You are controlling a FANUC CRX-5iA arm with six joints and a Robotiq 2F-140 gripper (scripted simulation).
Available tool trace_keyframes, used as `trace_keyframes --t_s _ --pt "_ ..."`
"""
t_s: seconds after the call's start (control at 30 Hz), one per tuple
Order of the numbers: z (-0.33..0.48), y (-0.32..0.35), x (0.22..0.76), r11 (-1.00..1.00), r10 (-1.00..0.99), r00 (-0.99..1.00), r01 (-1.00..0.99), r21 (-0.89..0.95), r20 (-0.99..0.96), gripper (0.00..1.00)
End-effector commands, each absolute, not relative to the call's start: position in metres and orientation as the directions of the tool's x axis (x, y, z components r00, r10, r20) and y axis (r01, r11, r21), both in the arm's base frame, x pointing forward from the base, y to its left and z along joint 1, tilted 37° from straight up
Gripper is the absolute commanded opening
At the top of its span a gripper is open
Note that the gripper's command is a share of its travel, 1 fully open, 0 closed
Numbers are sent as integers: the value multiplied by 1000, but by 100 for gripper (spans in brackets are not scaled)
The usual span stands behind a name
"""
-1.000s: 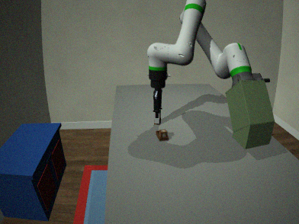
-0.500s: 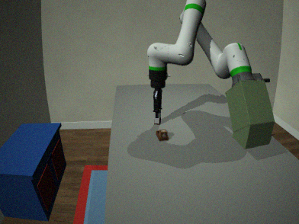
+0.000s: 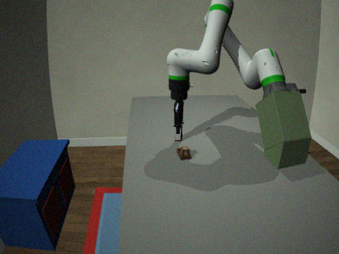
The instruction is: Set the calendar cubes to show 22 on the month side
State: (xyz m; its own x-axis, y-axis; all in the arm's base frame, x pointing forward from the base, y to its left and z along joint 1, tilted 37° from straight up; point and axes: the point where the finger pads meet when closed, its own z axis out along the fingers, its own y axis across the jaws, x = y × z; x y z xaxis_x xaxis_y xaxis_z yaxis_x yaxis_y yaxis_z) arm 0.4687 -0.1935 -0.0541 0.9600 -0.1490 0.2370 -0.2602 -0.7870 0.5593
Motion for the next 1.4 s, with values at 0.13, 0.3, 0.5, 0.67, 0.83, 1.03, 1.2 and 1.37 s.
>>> trace_keyframes --t_s 0.13,0.3,0.5,0.67,0.83,1.03,1.2,1.37 --pt "-54 -193 469 -787 -149 960 -260 559 237 24" --pt "-54 -193 469 -787 -149 960 -260 559 237 27" --pt "-54 -193 469 -787 -149 960 -260 559 237 29" --pt "-54 -193 469 -787 -149 960 -260 559 237 29" --pt "-52 -192 469 -787 -149 960 -260 559 237 29" --pt "-37 -181 467 -787 -149 960 -260 559 237 29" --pt "-16 -165 464 -787 -149 960 -260 559 237 29" --pt "-3 -155 462 -787 -149 960 -260 559 237 29"
